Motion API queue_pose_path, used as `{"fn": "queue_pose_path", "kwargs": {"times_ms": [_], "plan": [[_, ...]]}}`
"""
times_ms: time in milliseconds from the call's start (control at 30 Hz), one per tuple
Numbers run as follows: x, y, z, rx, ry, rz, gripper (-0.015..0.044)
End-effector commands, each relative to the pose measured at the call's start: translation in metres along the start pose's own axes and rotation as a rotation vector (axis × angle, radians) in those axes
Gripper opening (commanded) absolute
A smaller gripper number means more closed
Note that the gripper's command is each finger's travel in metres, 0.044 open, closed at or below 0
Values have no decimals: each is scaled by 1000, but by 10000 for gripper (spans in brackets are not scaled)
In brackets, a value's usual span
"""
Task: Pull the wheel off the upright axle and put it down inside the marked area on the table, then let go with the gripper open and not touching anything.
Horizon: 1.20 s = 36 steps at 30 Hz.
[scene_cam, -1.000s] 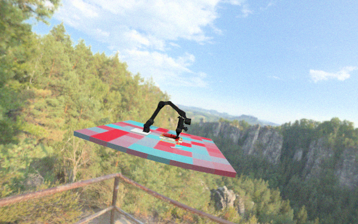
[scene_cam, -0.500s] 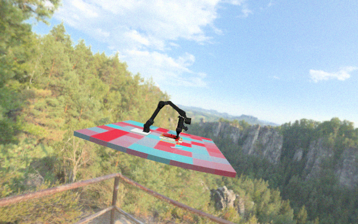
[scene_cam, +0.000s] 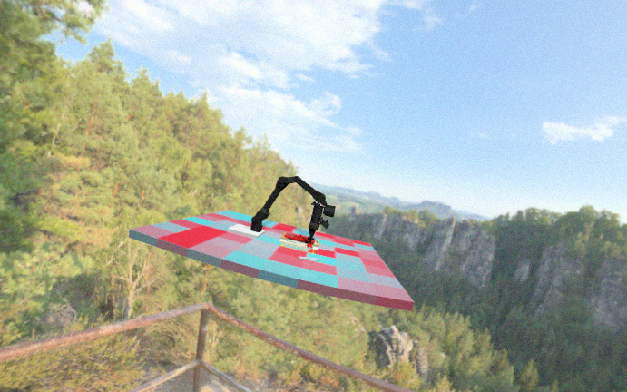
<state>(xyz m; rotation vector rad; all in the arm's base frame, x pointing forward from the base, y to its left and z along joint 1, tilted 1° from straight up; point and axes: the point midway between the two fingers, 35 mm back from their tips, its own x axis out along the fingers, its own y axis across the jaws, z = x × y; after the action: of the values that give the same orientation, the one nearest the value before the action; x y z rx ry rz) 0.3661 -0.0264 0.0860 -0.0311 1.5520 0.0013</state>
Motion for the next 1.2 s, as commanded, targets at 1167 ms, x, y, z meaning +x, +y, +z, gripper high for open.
{"fn": "queue_pose_path", "kwargs": {"times_ms": [1167], "plan": [[-17, 0, 0, -2, 0, -4, 0]]}}
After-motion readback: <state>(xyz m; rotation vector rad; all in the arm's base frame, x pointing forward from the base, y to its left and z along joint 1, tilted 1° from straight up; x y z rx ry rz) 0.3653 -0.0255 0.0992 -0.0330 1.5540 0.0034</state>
